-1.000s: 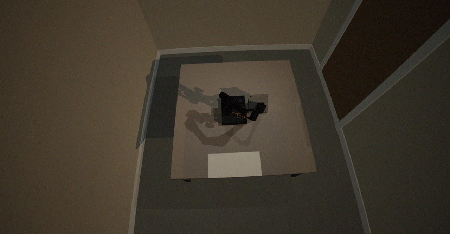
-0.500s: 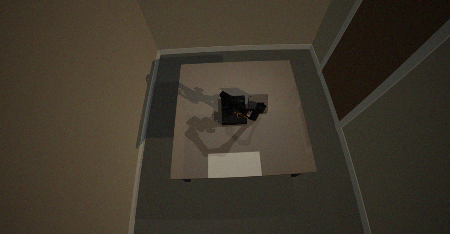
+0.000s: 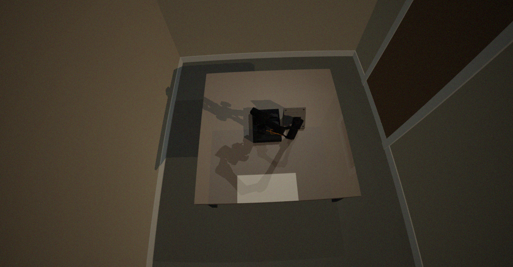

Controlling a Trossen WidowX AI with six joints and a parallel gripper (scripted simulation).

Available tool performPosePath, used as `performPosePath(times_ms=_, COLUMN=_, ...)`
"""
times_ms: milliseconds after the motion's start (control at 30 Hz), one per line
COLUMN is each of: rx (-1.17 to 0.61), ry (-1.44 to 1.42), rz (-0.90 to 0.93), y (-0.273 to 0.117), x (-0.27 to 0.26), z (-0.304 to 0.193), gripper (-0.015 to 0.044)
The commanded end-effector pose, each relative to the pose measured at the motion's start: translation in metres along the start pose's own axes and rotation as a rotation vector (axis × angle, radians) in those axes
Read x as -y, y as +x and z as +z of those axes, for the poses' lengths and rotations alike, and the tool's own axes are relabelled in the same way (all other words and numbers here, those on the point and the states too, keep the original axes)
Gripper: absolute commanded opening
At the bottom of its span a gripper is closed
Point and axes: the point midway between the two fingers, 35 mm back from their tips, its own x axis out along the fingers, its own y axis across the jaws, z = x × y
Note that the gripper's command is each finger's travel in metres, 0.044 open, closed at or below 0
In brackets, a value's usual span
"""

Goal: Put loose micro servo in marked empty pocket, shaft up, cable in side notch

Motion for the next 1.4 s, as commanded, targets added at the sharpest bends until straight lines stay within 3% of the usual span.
performPosePath(times_ms=0, rx=0.007, ry=-0.09, rz=0.005, y=-0.002, x=-0.001, z=0.0, gripper=0.0)
performPosePath(times_ms=367, rx=0.007, ry=-0.136, rz=0.005, y=-0.002, x=0.002, z=-0.01, gripper=0.0)
performPosePath(times_ms=1033, rx=0.003, ry=-0.132, rz=0.004, y=-0.001, x=0.027, z=-0.102, gripper=0.0)
performPosePath(times_ms=1367, rx=0.003, ry=-0.261, rz=0.005, y=-0.001, x=0.028, z=-0.105, gripper=0.0)
